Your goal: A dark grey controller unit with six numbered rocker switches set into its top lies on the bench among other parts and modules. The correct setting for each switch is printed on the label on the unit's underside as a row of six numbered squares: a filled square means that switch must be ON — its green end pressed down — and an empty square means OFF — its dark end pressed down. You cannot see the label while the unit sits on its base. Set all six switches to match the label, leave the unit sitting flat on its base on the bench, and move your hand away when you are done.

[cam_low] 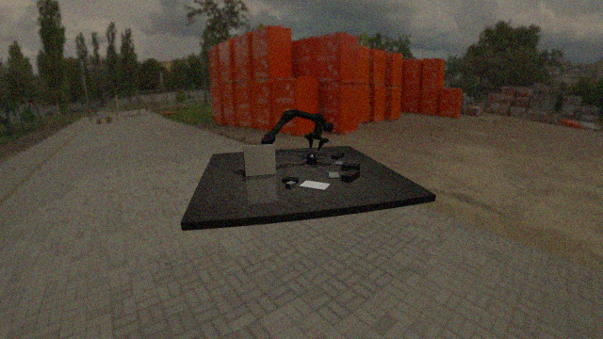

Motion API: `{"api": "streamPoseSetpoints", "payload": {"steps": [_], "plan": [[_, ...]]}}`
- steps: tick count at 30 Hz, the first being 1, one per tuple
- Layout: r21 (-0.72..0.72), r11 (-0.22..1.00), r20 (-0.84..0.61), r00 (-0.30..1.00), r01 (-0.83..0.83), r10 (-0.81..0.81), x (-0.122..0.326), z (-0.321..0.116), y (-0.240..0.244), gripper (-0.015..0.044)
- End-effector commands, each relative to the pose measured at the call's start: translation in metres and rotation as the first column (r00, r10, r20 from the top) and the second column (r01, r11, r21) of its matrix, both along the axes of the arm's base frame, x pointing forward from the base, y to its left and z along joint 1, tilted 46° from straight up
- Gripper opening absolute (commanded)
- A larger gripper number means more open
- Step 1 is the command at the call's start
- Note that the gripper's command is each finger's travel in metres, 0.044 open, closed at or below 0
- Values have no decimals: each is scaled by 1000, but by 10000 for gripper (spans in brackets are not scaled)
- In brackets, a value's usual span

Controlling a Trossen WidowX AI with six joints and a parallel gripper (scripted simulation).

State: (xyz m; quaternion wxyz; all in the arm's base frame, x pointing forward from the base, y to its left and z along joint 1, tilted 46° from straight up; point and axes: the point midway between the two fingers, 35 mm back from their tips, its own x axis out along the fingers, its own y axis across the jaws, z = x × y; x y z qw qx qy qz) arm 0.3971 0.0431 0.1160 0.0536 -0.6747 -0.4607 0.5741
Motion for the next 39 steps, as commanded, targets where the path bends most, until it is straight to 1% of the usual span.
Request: {"api": "streamPoseSetpoints", "payload": {"steps": [1,2,5,9,12,15,20,25,28,31,35,39], "plan": [[8,985,182,969,-170,165,-1,2,4,420],[2,976,235,948,-219,212,-1,2,5,440],[-33,932,386,855,-361,345,-1,3,7,440],[-119,843,558,667,-525,494,-1,5,10,440],[-208,757,655,486,-619,578,-1,6,12,440],[-313,659,720,281,-684,635,-1,8,15,440],[-506,480,747,-86,-717,659,-2,10,19,440],[-698,302,670,-441,-650,597,-2,13,23,440],[-800,205,577,-629,-564,521,-3,14,25,440],[-885,120,455,-785,-449,420,-3,16,28,440],[-965,32,259,-932,-259,254,-4,18,31,440],[-999,-19,40,-997,-41,66,-5,20,34,440]]}}
